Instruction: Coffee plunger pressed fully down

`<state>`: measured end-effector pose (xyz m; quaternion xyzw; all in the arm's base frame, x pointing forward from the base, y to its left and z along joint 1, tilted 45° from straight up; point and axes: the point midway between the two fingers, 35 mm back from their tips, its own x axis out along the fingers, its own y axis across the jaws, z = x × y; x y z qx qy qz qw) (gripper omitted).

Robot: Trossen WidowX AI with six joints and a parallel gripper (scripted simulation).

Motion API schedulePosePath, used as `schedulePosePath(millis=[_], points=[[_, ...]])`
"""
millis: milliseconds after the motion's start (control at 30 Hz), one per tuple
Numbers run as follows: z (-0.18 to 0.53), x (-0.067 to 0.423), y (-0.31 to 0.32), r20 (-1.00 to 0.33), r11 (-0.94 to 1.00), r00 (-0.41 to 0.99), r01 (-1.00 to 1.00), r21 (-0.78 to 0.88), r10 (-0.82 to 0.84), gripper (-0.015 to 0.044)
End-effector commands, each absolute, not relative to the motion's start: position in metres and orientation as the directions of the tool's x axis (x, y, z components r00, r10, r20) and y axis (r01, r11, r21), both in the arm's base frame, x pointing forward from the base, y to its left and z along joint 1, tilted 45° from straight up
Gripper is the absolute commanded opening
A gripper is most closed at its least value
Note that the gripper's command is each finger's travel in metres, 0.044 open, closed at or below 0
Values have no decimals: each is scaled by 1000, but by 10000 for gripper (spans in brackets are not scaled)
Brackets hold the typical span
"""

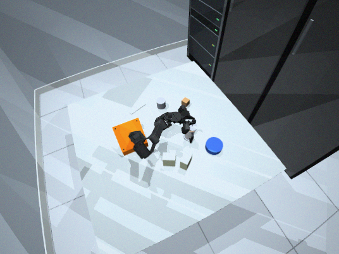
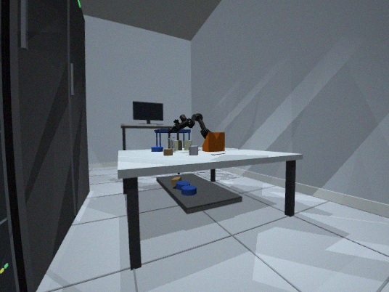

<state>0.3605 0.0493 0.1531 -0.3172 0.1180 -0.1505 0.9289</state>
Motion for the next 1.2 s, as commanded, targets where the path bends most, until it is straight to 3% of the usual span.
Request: schedulePosePath(millis=[0, 1167], points=[[130, 359, 29, -170, 716, 899, 195, -670, -404, 115], [130, 368, 31, -168, 716, 899, 197, -670, -405, 115]])
